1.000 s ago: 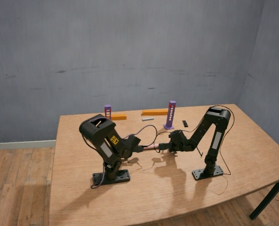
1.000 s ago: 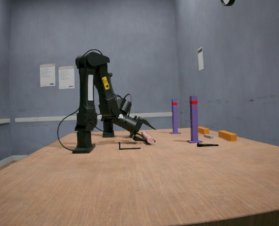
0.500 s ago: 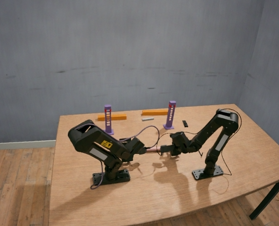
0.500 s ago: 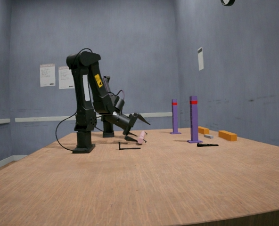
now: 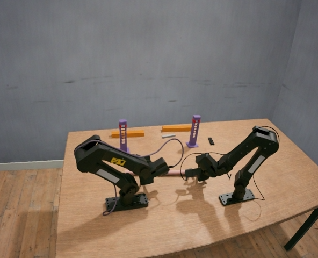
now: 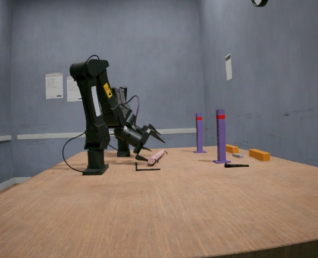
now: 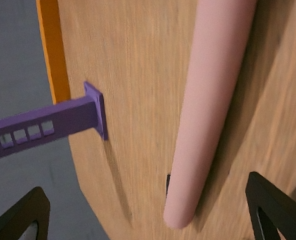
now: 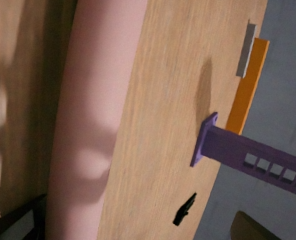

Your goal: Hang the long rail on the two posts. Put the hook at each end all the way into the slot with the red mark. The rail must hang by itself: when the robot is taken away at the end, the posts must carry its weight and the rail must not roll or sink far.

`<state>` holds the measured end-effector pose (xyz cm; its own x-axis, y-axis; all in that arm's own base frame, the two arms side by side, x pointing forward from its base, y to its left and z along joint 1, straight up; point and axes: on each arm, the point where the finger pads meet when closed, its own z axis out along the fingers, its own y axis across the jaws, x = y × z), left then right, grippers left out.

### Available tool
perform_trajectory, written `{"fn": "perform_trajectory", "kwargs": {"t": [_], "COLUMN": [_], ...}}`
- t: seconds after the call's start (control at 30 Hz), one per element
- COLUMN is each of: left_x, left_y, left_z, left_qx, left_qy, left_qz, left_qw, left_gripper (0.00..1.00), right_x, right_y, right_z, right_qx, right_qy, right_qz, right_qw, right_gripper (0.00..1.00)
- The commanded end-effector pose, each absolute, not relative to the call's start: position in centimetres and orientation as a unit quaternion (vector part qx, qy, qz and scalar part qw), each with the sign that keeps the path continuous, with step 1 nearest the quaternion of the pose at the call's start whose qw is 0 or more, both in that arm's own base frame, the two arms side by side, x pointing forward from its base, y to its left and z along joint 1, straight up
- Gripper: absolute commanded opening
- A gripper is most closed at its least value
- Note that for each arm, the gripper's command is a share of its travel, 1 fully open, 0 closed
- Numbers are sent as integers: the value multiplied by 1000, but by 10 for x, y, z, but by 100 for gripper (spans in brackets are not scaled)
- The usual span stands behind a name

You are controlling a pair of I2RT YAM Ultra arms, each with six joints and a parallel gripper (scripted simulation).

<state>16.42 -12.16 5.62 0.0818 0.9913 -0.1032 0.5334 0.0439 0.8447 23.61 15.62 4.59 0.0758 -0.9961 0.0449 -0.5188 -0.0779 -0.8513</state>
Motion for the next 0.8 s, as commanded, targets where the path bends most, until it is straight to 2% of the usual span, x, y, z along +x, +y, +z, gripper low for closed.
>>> {"fn": "perform_trajectory", "kwargs": {"t": [0.0,0.47,0.6,0.63,0.77], "left_x": [149,148,142,140,135], "left_y": [-99,-99,-96,-94,-93], "left_z": [69,69,57,54,47], "left_qx": [630,630,666,680,715], "left_qy": [611,611,602,599,602], "left_qz": [329,329,324,322,304], "left_qw": [349,349,299,273,186], "left_gripper": [100,100,55,48,48], "right_x": [242,243,238,238,246], "right_y": [163,164,169,175,179], "right_z": [68,70,60,59,54], "right_qx": [-617,-614,-636,-642,-650], "right_qy": [596,597,597,599,624], "right_qz": [-352,-351,-330,-317,-286], "right_qw": [373,379,362,359,326], "right_gripper": [100,100,94,93,87]}}
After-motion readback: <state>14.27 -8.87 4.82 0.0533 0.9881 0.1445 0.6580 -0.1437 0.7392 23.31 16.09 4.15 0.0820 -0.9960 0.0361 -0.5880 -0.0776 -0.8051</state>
